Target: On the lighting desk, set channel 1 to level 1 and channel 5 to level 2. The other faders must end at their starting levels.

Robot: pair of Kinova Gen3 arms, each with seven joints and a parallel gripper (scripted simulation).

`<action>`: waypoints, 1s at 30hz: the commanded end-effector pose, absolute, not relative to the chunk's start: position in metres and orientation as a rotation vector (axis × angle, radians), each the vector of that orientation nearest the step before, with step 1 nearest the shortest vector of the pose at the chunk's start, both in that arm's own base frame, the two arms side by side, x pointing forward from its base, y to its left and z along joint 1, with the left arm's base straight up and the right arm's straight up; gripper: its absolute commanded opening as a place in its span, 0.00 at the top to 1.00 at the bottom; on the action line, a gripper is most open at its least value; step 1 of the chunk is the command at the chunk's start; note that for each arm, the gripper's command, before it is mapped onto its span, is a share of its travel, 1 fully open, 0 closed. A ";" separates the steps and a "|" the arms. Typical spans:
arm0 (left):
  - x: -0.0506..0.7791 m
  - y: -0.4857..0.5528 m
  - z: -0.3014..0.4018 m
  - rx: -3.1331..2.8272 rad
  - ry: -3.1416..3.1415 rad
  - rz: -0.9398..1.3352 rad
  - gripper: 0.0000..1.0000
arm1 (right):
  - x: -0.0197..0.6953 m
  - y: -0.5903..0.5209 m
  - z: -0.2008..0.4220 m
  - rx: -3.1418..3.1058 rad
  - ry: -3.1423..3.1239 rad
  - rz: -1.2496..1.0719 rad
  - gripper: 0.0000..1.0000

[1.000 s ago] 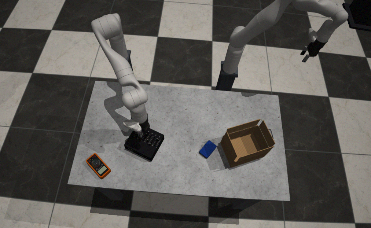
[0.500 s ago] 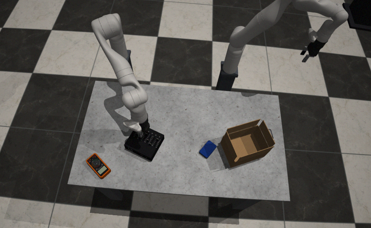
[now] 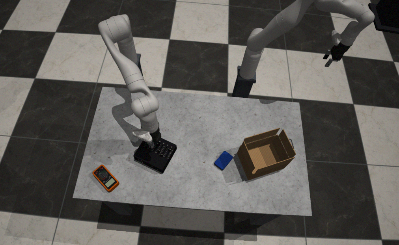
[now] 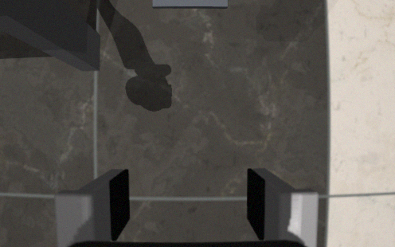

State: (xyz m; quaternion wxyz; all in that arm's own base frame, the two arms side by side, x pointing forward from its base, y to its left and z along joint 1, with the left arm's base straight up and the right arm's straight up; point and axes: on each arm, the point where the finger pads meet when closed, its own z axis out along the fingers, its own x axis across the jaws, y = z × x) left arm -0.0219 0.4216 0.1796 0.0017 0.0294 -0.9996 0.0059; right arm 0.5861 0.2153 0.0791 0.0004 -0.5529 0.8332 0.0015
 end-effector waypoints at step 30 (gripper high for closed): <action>-0.022 0.424 0.180 0.081 -3.141 0.000 0.00 | 0.589 0.212 0.119 -1.734 2.620 0.000 1.00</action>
